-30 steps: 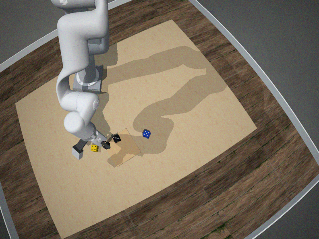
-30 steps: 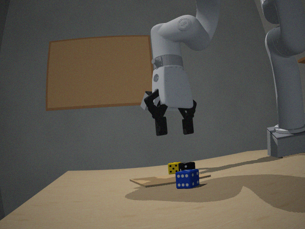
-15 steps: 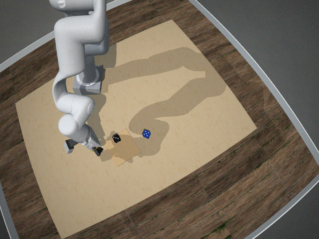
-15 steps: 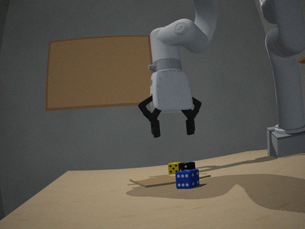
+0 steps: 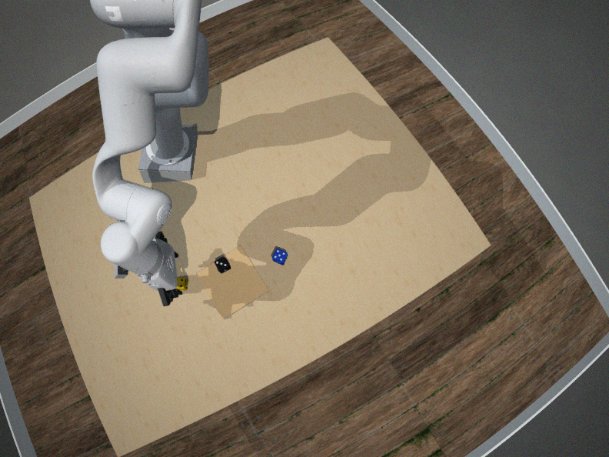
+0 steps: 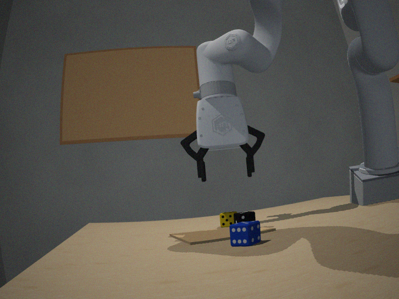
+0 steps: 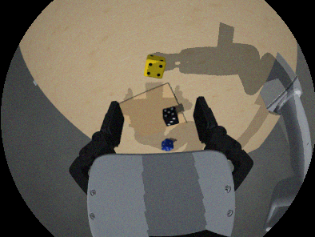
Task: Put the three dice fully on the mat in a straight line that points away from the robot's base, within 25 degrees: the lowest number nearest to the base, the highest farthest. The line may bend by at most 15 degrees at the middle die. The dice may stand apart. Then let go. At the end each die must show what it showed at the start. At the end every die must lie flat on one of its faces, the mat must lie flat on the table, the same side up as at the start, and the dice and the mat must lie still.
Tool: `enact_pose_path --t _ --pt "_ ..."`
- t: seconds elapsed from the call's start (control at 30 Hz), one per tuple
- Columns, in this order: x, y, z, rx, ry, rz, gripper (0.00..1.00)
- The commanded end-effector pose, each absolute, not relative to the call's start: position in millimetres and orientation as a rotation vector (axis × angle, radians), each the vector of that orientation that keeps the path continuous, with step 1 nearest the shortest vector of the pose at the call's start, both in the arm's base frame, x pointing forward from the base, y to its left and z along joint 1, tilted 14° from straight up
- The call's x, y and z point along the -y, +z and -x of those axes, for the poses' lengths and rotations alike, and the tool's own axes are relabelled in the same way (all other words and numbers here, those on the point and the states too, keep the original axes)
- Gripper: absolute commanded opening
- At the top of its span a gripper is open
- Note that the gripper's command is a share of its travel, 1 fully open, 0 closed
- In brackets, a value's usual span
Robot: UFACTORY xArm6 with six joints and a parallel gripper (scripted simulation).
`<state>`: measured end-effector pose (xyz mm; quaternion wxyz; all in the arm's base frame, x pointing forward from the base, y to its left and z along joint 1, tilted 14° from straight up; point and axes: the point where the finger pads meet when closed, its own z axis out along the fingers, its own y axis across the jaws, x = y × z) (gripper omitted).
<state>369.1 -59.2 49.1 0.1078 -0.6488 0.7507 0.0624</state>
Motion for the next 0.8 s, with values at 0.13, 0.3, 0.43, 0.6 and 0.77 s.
enact_pose_path --t 0.13,0.3,0.43,0.6,0.77 --pt "73.3 45.8 -369.6 -2.445 0.215 1.64 1.0" --pt "74.3 45.5 -369.5 -2.46 0.218 1.618 1.0" --pt "74.3 45.5 -369.5 -2.461 0.218 1.618 0.47" --pt "74.3 45.5 -369.5 -2.461 0.218 1.618 0.47" --pt "74.3 45.5 -369.5 -2.461 0.218 1.618 0.47"
